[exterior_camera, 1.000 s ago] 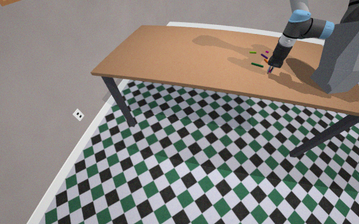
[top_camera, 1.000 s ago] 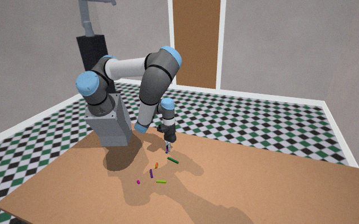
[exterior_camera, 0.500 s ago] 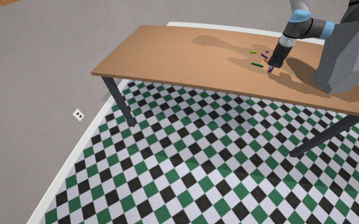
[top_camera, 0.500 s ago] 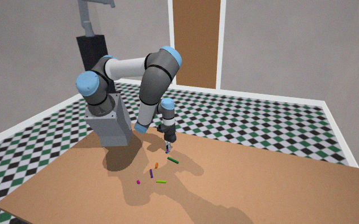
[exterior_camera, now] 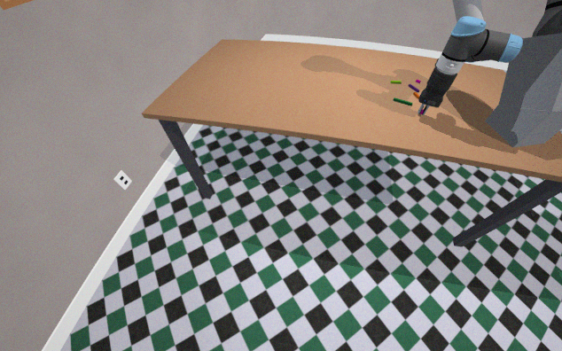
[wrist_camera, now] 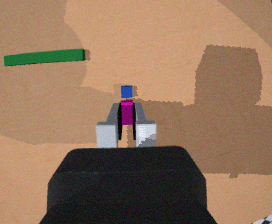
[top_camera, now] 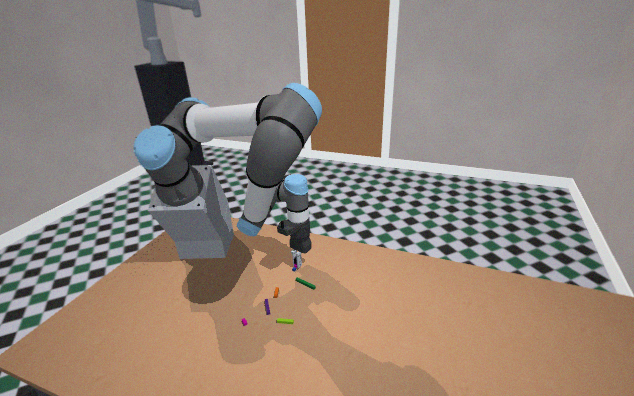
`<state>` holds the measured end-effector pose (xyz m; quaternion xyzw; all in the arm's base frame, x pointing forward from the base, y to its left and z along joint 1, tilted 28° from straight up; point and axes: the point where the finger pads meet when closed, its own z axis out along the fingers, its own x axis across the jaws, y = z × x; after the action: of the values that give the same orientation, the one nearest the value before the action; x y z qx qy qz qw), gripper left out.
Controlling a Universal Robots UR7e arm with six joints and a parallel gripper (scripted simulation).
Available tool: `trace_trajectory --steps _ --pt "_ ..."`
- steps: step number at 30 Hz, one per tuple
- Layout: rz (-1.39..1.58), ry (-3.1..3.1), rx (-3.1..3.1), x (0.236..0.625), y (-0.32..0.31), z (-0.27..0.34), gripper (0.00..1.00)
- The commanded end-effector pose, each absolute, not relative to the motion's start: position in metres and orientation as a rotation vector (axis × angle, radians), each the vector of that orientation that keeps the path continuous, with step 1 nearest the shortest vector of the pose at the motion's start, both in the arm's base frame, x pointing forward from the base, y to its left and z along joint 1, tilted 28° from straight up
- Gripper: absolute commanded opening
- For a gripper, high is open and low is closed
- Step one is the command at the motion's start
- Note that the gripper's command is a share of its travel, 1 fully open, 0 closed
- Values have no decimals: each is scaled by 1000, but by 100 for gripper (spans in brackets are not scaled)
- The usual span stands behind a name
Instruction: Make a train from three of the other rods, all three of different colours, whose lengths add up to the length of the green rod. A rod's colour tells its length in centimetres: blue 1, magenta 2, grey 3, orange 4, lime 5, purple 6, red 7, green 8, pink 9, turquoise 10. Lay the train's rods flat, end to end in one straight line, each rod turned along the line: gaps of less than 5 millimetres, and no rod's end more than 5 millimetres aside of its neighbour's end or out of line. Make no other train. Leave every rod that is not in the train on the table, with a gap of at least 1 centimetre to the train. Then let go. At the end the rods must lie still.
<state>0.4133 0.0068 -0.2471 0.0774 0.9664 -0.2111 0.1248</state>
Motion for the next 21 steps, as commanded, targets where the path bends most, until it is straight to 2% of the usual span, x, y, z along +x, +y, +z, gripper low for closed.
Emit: trace_trajectory --steps 1,21 --pt "-615 2815 225 414 5 -251 24" --pt "-615 2815 225 415 3 -254 24"
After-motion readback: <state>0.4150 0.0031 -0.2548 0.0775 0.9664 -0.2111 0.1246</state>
